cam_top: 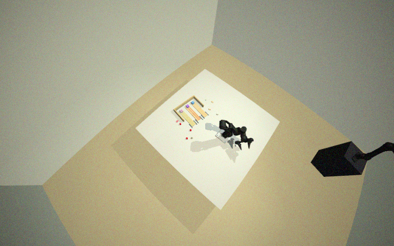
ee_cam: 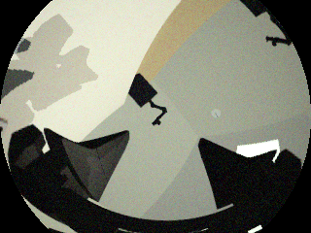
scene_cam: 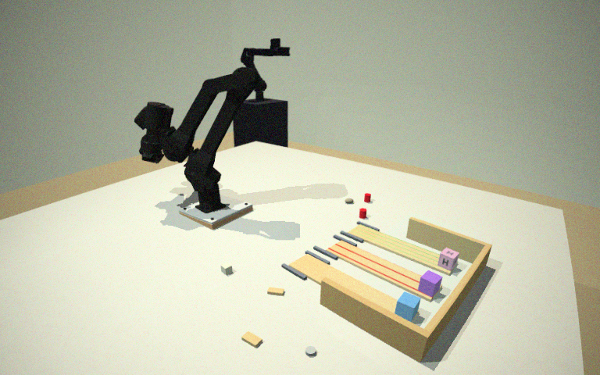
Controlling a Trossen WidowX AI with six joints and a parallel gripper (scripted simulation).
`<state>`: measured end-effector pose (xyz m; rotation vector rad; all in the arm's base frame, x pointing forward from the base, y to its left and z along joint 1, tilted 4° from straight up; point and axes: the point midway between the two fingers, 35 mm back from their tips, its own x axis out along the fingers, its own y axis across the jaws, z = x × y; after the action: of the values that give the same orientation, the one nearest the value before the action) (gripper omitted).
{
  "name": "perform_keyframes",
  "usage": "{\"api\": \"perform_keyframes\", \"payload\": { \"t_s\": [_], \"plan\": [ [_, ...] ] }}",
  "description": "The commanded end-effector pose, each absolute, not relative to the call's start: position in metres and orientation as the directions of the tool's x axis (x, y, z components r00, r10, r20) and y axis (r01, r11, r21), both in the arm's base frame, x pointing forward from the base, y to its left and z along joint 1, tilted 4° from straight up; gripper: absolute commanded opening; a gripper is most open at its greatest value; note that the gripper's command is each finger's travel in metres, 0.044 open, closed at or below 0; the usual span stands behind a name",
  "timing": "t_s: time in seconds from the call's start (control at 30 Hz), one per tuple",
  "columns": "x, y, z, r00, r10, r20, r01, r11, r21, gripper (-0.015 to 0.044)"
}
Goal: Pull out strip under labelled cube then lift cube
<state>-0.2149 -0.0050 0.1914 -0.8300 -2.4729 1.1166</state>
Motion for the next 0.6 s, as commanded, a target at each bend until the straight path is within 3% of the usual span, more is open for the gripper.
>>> {"api": "perform_keyframes", "payload": {
  "t_s": [0.0,0.27,0.57],
  "plan": [
    [-0.216,-0.007,0.192,-0.793,0.607,0.037,0.372,0.532,-0.761,0.0400],
    [-0.218,-0.111,0.204,-0.984,0.170,0.056,0.035,0.489,-0.872,0.0400],
    [-0.174,-0.208,0.210,-0.950,-0.307,0.050,-0.147,0.303,-0.941,0.0400]
  ]
}}
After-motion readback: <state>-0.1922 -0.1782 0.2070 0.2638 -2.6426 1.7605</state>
